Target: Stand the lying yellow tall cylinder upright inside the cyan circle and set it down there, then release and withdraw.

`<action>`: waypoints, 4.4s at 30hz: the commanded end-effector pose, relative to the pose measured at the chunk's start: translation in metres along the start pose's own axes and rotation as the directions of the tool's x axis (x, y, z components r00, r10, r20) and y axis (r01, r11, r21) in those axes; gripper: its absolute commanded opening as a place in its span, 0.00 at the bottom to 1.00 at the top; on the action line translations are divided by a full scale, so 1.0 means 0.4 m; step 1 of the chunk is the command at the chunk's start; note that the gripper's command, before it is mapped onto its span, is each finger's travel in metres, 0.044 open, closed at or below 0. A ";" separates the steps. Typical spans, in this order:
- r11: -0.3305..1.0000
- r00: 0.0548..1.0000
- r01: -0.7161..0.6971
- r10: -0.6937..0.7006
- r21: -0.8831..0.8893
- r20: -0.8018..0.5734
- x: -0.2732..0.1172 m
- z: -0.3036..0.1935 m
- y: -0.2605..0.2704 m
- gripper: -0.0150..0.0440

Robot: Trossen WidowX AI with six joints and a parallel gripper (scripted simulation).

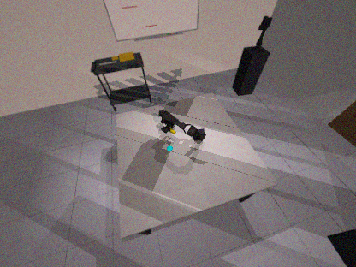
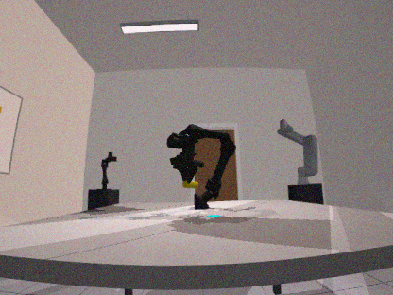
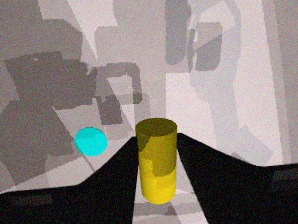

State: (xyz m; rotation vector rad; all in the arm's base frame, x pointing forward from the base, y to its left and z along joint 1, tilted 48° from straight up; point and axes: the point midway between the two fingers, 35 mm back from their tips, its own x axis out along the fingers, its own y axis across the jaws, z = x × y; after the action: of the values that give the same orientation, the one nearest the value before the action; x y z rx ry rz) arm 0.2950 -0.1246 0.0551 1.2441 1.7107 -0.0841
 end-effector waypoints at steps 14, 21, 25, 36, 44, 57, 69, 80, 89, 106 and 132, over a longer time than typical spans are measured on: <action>0.972 1.000 -0.017 0.021 -0.234 0.013 -0.018 -0.059 0.114 0.43; 0.947 0.999 -0.028 0.033 -0.321 0.011 -0.021 -0.086 0.157 0.43; 0.929 0.999 -0.034 0.040 -0.370 0.009 -0.023 -0.104 0.182 0.43; 0.866 0.998 -0.052 0.061 -0.498 0.001 -0.027 -0.155 0.247 0.43; 0.848 0.998 -0.053 0.064 -0.527 0.002 -0.027 -0.168 0.260 0.43; 0.844 0.997 0.004 0.039 -0.536 0.070 -0.010 -0.162 0.252 0.43; 0.840 0.990 0.055 0.022 -0.540 0.136 0.005 -0.157 0.245 0.43; 0.836 0.980 0.099 0.012 -0.539 0.198 0.017 -0.151 0.240 0.43; 0.834 0.968 0.131 0.008 -0.536 0.249 0.025 -0.146 0.236 0.43; 0.831 0.938 0.184 0.011 -0.525 0.346 0.039 -0.138 0.232 0.43; 0.832 0.872 0.241 0.040 -0.500 0.488 0.052 -0.128 0.229 0.43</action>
State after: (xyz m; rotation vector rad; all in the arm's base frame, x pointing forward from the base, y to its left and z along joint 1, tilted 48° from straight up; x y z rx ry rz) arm 0.3313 -0.0387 0.1093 0.6247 1.2463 0.0528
